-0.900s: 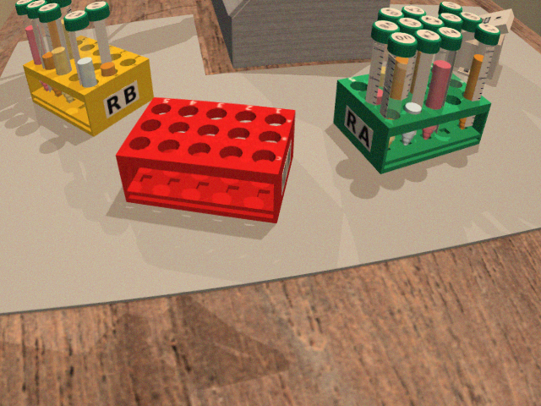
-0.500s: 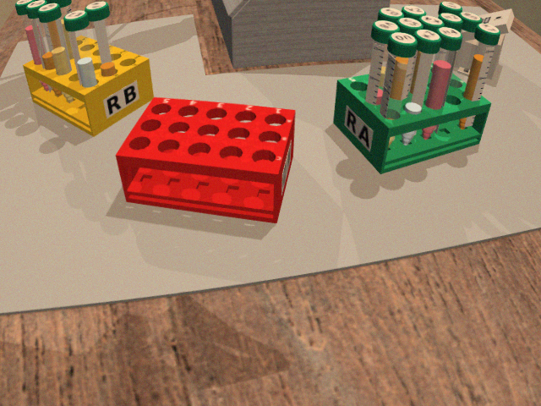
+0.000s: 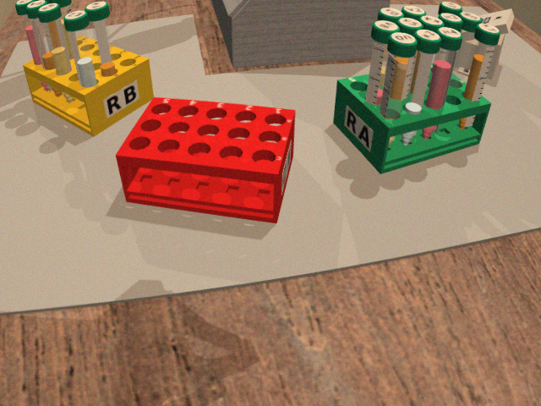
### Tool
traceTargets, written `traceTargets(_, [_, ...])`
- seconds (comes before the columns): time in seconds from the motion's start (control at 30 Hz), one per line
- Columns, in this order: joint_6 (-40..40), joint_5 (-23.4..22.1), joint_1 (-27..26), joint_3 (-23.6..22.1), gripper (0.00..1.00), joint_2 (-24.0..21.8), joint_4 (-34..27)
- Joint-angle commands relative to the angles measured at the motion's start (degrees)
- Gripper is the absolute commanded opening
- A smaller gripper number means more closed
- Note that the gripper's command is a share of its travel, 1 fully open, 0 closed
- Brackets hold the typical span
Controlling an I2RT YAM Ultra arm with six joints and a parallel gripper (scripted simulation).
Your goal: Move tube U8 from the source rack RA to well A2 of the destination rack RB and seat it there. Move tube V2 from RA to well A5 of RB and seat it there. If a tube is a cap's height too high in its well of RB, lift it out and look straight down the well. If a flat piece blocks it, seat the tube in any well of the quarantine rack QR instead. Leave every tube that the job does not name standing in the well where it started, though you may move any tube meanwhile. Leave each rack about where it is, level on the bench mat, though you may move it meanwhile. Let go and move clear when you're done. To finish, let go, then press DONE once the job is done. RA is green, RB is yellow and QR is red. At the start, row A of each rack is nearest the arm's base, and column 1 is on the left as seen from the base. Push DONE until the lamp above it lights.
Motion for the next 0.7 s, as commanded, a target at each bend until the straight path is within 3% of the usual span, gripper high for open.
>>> traceTargets(0.0, [8.17,2.76,1.91,-2.3,0.3,-1.68,-3.02])
traceTargets(0.2, [14.98,5.24,2.44,-4.16,0.3,-2.28,-4.95])
traceTargets(0.67, [39.45,14.08,4.28,-10.75,0.3,-4.42,-12.08])
